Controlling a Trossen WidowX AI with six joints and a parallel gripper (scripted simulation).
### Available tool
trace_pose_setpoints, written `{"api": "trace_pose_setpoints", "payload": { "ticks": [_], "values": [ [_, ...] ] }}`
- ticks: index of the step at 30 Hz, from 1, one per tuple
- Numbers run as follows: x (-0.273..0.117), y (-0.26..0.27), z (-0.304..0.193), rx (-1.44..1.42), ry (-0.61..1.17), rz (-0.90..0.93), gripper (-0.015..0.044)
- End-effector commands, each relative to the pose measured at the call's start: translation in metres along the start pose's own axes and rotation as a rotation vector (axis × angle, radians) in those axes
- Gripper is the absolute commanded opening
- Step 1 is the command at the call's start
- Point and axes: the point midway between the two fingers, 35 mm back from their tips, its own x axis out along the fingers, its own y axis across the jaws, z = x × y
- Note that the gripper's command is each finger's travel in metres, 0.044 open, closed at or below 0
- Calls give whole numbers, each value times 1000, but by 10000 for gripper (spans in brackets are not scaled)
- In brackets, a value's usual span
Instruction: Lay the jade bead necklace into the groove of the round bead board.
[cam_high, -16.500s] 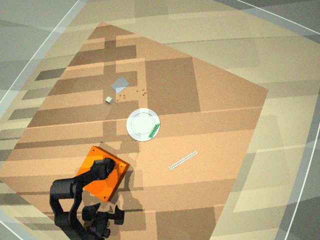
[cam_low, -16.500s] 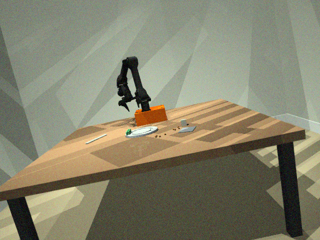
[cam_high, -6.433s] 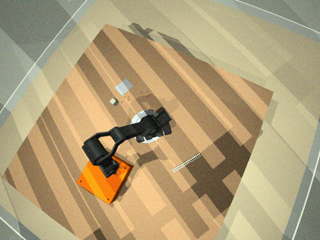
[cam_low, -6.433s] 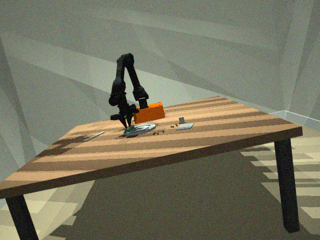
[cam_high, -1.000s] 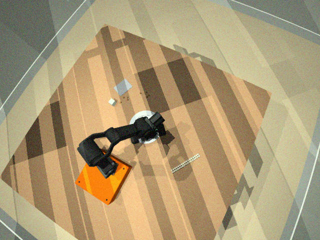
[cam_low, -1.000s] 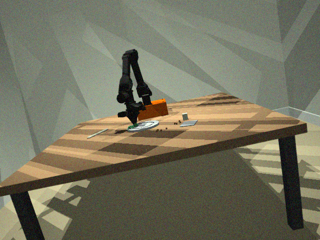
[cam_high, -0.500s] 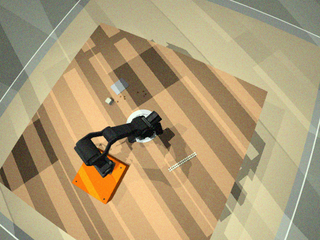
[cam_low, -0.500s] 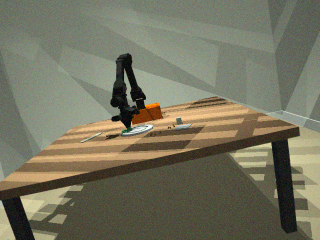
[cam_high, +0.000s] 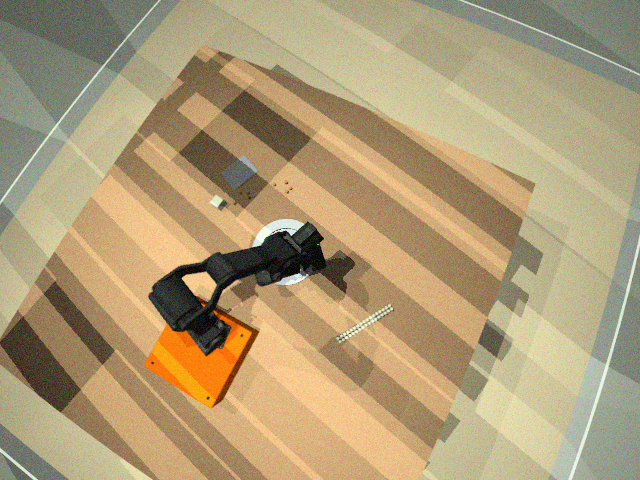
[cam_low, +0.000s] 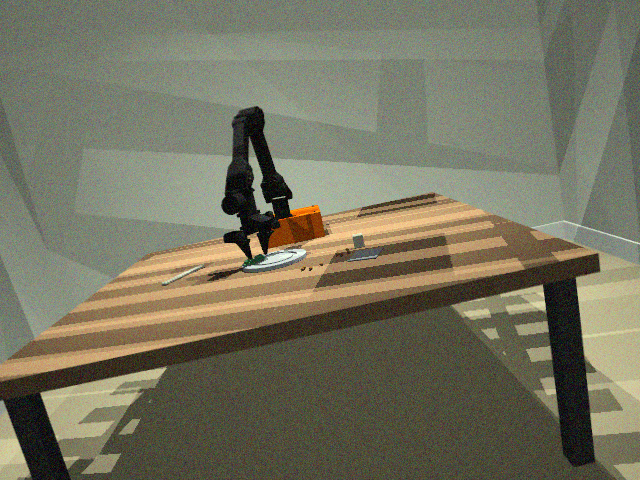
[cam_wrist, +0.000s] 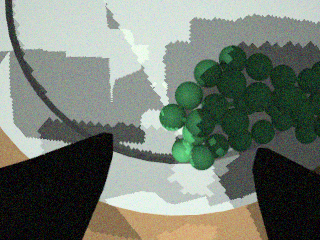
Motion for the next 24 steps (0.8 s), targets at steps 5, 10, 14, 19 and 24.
{"api": "trace_pose_setpoints", "payload": {
  "ticks": [5,10,14,19,24],
  "values": [
    [-2,2,-1,1,5,11,440],
    [-6,2,-1,4,5,11,440],
    [-6,2,-1,4,5,11,440],
    [-6,2,-1,4,5,11,440],
    [-6,2,-1,4,5,11,440]
  ]
}}
